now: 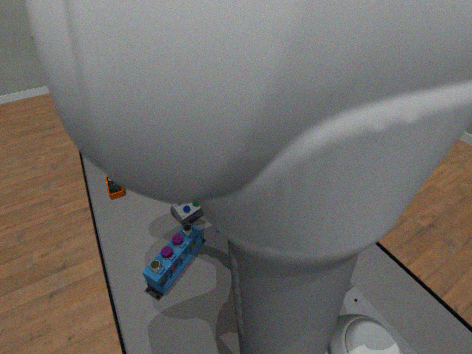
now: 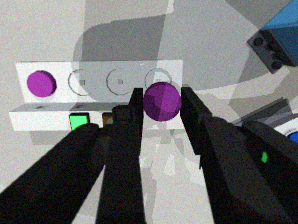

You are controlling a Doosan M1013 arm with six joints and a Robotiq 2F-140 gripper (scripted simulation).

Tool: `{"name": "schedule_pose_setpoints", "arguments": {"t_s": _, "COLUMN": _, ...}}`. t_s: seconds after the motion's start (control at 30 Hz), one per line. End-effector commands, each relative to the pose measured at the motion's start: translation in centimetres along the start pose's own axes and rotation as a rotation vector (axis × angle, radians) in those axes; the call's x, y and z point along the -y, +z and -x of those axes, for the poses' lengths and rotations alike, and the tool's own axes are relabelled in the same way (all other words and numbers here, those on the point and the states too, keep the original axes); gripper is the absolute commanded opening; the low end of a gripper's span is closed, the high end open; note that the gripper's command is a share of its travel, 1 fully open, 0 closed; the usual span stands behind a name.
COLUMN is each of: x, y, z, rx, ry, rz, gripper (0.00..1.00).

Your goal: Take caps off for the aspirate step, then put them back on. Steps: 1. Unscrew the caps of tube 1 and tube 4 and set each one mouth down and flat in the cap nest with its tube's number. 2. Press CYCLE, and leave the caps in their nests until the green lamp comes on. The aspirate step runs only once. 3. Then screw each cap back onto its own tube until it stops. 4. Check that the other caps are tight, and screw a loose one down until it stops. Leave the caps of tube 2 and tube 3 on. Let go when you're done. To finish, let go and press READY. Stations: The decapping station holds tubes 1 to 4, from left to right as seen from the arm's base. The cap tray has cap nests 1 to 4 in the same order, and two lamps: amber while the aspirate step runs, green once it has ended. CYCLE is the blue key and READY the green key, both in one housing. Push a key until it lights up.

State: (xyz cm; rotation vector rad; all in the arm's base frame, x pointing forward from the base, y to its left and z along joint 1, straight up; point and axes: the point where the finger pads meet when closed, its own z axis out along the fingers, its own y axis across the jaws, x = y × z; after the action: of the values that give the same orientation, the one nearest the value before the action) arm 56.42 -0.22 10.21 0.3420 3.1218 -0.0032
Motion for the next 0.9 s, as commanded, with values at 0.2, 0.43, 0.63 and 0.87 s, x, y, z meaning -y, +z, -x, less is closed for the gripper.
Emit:
{"name": "schedule_pose_setpoints", "arguments": {"t_s": 0.2, "x": 0.0, "y": -4.0, "z": 0.0, "rx": 0.000, "ry": 0.000, "rz": 0.000, "gripper": 0.30}}
{"name": "schedule_pose_setpoints", "arguments": {"t_s": 0.43, "x": -0.7, "y": -5.5, "z": -0.4, "rx": 0.000, "ry": 0.083, "rz": 0.001, "gripper": 0.30}}
{"name": "schedule_pose_setpoints", "arguments": {"t_s": 0.63, "x": -3.6, "y": -5.5, "z": -2.1, "rx": 0.000, "ry": 0.333, "rz": 0.001, "gripper": 0.30}}
{"name": "schedule_pose_setpoints", "arguments": {"t_s": 0.87, "x": -8.2, "y": -5.5, "z": -5.0, "rx": 0.000, "ry": 0.333, "rz": 0.001, "gripper": 0.30}}
